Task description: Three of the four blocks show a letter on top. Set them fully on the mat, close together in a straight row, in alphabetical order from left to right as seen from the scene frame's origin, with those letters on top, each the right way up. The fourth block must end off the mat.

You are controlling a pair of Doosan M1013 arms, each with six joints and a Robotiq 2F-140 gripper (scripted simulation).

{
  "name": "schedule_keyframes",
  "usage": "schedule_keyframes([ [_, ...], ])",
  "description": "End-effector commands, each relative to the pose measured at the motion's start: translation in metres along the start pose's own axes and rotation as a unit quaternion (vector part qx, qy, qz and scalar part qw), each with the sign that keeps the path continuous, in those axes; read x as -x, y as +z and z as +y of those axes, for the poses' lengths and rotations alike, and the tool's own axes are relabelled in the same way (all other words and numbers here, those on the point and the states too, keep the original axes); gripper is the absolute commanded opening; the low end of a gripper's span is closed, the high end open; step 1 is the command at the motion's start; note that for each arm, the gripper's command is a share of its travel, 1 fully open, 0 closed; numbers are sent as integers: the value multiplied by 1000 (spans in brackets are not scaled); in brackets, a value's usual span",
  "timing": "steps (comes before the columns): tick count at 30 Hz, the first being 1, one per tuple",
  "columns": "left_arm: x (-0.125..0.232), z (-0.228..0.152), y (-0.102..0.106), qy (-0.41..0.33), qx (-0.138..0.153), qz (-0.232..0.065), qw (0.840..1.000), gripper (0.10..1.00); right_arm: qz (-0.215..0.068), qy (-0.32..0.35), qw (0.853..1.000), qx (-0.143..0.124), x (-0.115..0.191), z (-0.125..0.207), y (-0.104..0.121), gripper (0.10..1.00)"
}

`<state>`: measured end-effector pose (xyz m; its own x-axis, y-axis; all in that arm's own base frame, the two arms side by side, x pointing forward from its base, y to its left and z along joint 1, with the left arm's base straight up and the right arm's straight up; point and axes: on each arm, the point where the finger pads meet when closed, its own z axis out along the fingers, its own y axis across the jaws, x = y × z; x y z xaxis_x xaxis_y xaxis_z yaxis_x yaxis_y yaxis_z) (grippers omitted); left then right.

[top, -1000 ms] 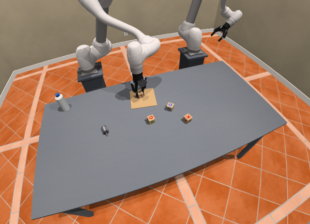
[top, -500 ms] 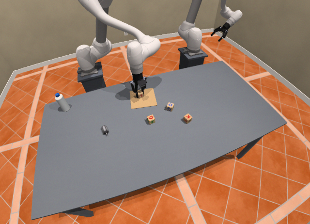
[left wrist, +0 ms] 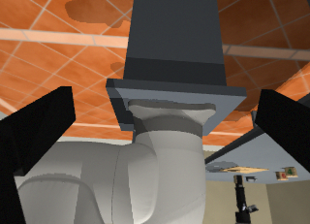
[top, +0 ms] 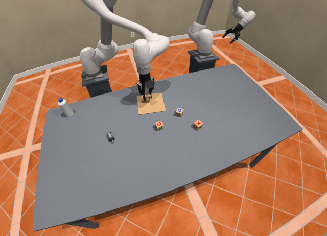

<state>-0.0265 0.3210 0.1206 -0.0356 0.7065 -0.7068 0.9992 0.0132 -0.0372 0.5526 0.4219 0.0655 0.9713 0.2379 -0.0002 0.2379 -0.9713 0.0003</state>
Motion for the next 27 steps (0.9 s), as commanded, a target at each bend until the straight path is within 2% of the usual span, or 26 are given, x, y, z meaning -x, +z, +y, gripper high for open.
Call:
schedule_keyframes([
  [1,0,0,0,0,0,0,1000,1000,1,0,1000,0,0,0,-28,330],
  [5,0,0,0,0,0,0,1000,1000,1,0,1000,0,0,0,-56,330],
  [8,0,0,0,0,0,0,1000,1000,1,0,1000,0,0,0,-68,330],
  [21,0,0,0,0,0,0,1000,1000,1,1,1000,0,0,2,-72,330],
  [22,0,0,0,0,0,0,1000,1000,1,8,1000,0,1,13,-72,330],
  [24,0,0,0,0,0,0,1000,1000,1,39,999,0,8,69,-71,330],
  [27,0,0,0,0,0,0,1000,1000,1,90,996,0,19,101,-69,330],
])
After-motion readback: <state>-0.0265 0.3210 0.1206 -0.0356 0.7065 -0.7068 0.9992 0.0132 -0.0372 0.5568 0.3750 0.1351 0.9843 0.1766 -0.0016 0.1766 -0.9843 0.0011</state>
